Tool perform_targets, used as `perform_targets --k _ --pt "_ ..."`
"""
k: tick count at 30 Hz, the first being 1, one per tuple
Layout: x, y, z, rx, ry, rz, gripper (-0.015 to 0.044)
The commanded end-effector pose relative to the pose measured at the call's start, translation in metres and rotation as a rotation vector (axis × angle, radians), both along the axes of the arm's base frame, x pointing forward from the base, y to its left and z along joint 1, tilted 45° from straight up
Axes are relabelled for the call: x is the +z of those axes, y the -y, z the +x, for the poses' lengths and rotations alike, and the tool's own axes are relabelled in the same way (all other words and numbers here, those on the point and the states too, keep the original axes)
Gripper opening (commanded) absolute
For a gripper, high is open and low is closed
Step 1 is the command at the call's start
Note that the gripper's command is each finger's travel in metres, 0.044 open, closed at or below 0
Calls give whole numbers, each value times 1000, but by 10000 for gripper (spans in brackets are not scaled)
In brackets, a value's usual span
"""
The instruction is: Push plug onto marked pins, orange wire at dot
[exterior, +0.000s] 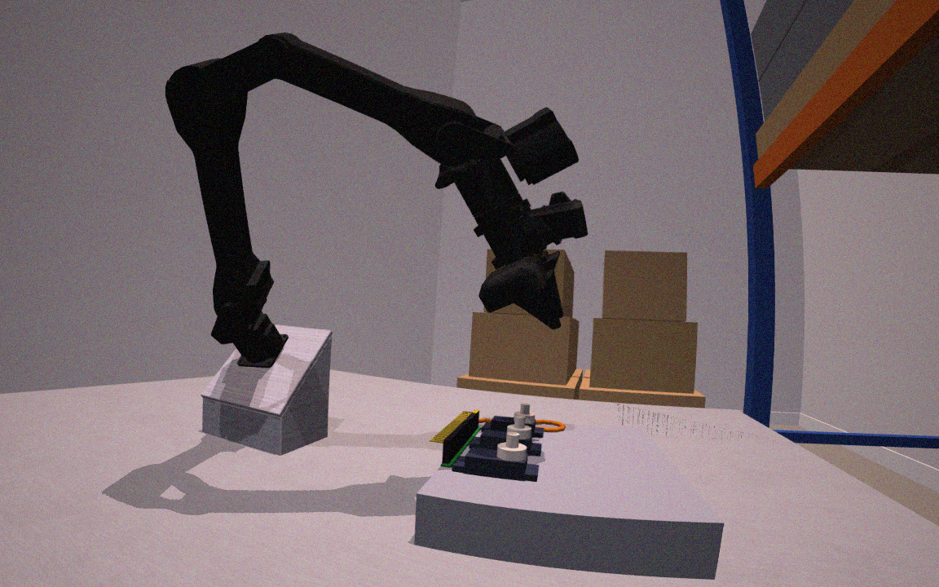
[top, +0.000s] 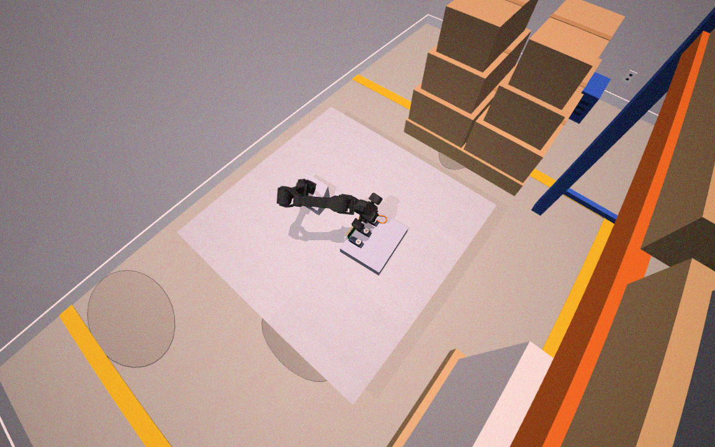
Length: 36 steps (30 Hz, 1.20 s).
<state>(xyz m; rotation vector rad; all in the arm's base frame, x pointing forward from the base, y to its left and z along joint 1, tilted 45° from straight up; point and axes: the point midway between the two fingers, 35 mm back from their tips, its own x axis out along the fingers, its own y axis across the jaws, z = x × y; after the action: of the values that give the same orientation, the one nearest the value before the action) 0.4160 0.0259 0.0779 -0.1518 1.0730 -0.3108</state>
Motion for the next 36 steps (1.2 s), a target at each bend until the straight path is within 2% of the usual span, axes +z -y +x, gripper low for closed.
perform_targets --k 1,19,36 --pt "-30 -2 -4 -18 -119 -65 115" --pt "-137 -7 -37 -14 -585 -435 115" --pt "-159 11 -40 -12 -600 -452 115"
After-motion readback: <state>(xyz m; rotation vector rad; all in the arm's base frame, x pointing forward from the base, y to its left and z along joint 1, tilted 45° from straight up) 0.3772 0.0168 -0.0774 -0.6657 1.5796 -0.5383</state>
